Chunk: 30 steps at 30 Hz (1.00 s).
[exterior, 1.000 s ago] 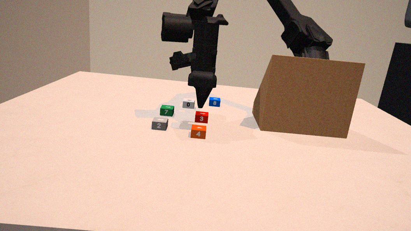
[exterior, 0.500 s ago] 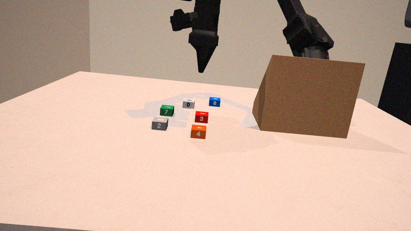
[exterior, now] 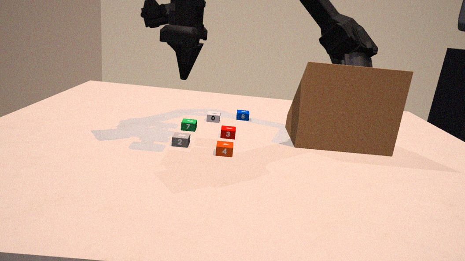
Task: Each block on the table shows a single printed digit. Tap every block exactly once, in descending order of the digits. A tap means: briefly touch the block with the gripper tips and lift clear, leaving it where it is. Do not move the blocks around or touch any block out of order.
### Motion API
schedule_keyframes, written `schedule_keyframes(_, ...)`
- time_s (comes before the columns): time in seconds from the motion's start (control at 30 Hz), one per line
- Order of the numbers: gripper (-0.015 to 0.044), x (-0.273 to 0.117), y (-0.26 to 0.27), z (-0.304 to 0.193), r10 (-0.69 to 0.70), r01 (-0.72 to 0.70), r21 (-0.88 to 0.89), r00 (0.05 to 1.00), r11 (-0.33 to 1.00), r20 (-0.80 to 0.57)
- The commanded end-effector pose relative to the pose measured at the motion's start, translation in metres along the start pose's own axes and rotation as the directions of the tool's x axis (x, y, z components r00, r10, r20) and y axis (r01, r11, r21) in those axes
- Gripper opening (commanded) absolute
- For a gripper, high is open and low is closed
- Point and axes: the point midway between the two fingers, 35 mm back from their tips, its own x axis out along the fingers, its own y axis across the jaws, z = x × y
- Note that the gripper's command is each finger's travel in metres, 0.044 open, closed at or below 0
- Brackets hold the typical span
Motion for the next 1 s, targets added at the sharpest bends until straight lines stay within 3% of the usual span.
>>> schedule_keyframes(0.0,0.002,0.003,0.015,0.009,-0.002,0.002,-0.004,1.0,1.0,-0.009)
schedule_keyframes(0.1,0.002,0.007,0.015,0.009,-0.002,0.002,-0.004,1.0,1.0,-0.009)
schedule_keyframes(0.27,0.002,0.082,0.014,0.008,-0.005,0.005,-0.004,1.0,1.0,-0.008)
schedule_keyframes(0.97,0.002,0.11,0.013,0.008,-0.007,0.007,-0.004,1.0,1.0,-0.009)
